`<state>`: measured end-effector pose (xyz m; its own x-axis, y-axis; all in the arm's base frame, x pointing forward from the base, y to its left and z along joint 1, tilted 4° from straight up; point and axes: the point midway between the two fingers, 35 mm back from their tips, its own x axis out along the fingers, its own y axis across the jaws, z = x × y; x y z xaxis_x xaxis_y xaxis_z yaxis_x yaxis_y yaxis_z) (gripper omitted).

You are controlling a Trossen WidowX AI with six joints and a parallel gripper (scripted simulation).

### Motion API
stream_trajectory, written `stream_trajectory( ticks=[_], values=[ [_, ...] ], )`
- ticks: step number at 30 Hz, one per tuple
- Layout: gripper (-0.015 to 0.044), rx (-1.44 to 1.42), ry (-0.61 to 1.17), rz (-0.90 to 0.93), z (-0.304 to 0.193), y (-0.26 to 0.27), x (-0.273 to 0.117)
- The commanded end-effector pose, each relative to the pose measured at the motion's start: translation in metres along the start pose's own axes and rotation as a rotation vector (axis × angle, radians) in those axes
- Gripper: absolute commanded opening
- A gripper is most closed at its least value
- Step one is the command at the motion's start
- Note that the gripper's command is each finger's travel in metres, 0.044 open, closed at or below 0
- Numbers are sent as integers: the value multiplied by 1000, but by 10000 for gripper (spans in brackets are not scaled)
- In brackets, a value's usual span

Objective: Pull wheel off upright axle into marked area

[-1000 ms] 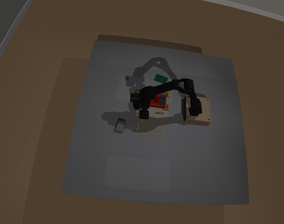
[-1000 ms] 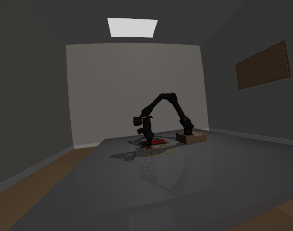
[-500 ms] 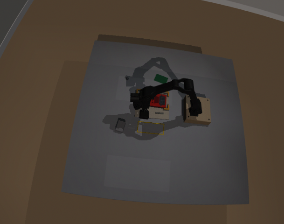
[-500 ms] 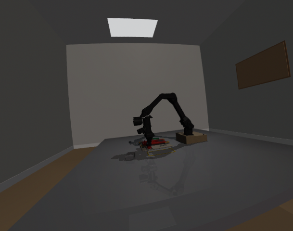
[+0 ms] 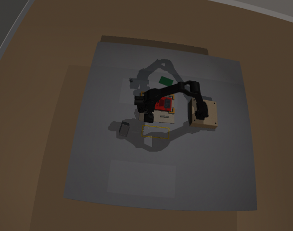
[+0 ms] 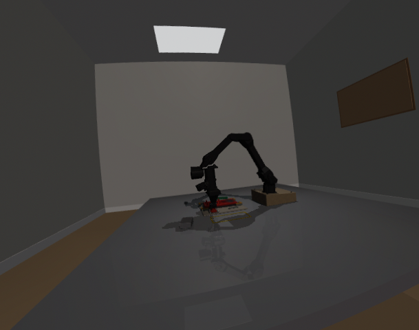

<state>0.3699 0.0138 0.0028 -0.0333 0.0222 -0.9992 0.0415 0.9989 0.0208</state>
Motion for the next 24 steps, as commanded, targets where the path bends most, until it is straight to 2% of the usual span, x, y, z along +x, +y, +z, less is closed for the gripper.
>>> stream_trajectory(
  ticks=[1,24],
  values=[
    [0,-1,-3,-1,0,0,-4],
    [0,-1,-4,-1,0,0,-11]
  ],
)
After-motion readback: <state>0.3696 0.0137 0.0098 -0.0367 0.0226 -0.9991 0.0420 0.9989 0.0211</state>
